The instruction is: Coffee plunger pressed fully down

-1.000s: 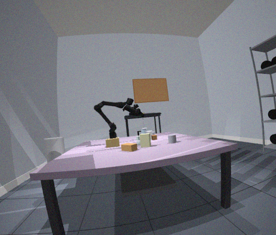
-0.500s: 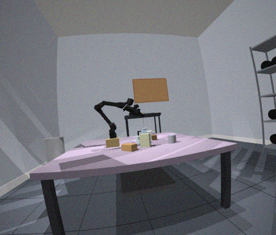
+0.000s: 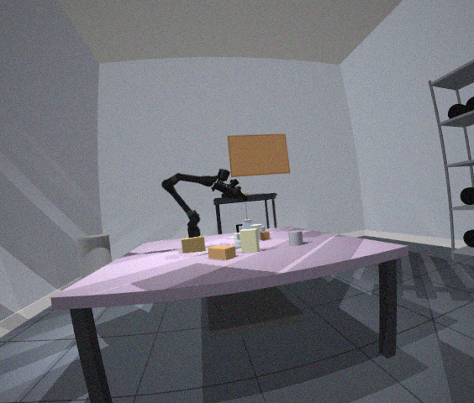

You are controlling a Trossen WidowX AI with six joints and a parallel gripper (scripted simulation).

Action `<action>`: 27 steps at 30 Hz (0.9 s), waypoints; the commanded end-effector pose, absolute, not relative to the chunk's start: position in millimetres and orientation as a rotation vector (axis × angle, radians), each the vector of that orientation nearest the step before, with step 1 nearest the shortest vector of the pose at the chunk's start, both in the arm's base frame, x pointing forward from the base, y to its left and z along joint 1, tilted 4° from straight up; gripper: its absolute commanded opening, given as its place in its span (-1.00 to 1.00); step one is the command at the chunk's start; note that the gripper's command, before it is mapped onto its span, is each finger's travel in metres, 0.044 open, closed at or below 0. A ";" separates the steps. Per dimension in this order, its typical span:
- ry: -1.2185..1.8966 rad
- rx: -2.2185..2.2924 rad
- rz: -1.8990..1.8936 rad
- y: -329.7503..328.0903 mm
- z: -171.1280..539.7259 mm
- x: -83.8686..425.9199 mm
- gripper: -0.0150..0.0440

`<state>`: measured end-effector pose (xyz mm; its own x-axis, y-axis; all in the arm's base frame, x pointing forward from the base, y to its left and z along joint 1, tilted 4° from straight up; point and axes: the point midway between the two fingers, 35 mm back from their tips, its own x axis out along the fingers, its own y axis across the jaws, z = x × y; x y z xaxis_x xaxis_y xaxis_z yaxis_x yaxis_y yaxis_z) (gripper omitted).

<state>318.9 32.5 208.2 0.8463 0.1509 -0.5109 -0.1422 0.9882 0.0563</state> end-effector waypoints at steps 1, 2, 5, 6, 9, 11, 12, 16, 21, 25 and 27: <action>0.552 0.018 0.152 32.8 198.0 320.0 -0.08; 0.552 0.018 0.152 32.9 196.3 320.4 -0.08; 0.552 0.018 0.152 33.2 191.5 321.4 -0.08; 0.552 0.018 0.152 33.3 189.8 321.7 -0.08; 0.552 0.018 0.152 33.7 184.9 322.6 -0.08; 0.552 0.018 0.152 33.9 181.7 323.2 -0.08; 0.552 0.018 0.152 34.0 180.0 323.4 -0.08; 0.552 0.018 0.152 34.5 173.5 324.5 -0.08; 0.552 0.018 0.152 35.2 165.3 325.6 -0.08; 0.552 0.019 0.152 35.7 158.8 326.5 -0.08; 0.552 0.019 0.152 35.9 155.5 326.8 -0.08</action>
